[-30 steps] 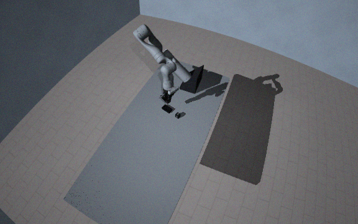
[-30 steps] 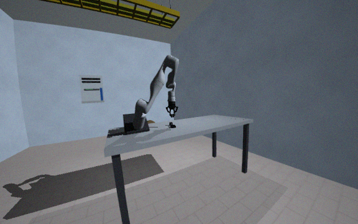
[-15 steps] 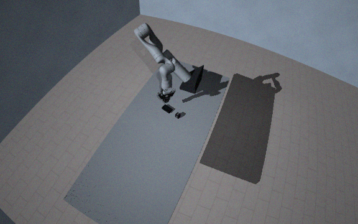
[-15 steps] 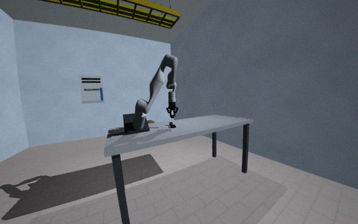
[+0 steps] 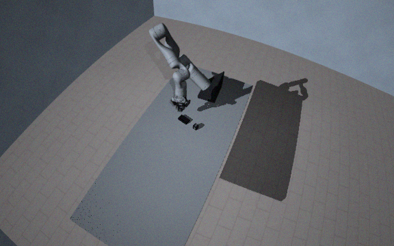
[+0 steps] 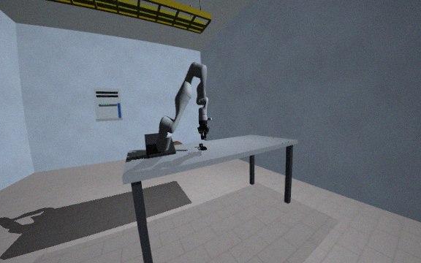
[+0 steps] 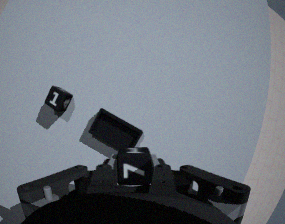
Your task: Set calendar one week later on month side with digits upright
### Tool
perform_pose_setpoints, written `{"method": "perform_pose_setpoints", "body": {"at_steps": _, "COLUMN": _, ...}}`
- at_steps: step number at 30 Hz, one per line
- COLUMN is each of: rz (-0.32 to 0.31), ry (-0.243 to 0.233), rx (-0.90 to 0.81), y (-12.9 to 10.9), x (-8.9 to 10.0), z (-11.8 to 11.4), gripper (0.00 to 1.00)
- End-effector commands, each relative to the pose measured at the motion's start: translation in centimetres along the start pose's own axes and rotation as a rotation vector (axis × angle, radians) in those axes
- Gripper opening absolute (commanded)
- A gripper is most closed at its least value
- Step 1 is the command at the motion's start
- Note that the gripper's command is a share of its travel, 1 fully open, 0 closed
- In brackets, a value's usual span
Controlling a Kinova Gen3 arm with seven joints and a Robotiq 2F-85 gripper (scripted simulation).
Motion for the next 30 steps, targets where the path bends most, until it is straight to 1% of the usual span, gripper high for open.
{"method": "perform_pose_setpoints", "body": {"at_steps": 1, "rz": 0.009, "ry": 0.005, "rx": -0.084, "y": 0.2, "x": 0.2, "z": 0.3, "gripper": 0.28}}
{"method": "perform_pose_setpoints", "body": {"at_steps": 3, "rz": 0.009, "ry": 0.005, "rx": -0.084, "y": 0.2, "x": 0.2, "z": 0.3, "gripper": 0.28}}
{"method": "perform_pose_setpoints", "body": {"at_steps": 18, "rz": 0.007, "ry": 0.001, "rx": -0.774, "y": 1.7, "x": -0.1, "z": 2.8, "gripper": 0.28}}
{"method": "perform_pose_setpoints", "body": {"at_steps": 20, "rz": 0.007, "ry": 0.001, "rx": -0.774, "y": 1.7, "x": -0.1, "z": 2.8, "gripper": 0.28}}
{"method": "perform_pose_setpoints", "body": {"at_steps": 30, "rz": 0.009, "ry": -0.013, "rx": -1.215, "y": 2.5, "x": -0.1, "z": 4.3, "gripper": 0.28}}
Point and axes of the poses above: the point where the finger pads meet when closed, its own x axis back along the fingers, its own z axis across the jaws, y = z × x, the point moved 2 cm from there along x, back along the fingers, and after that the axes turned 1 degree about x, right-handed, at the moved point
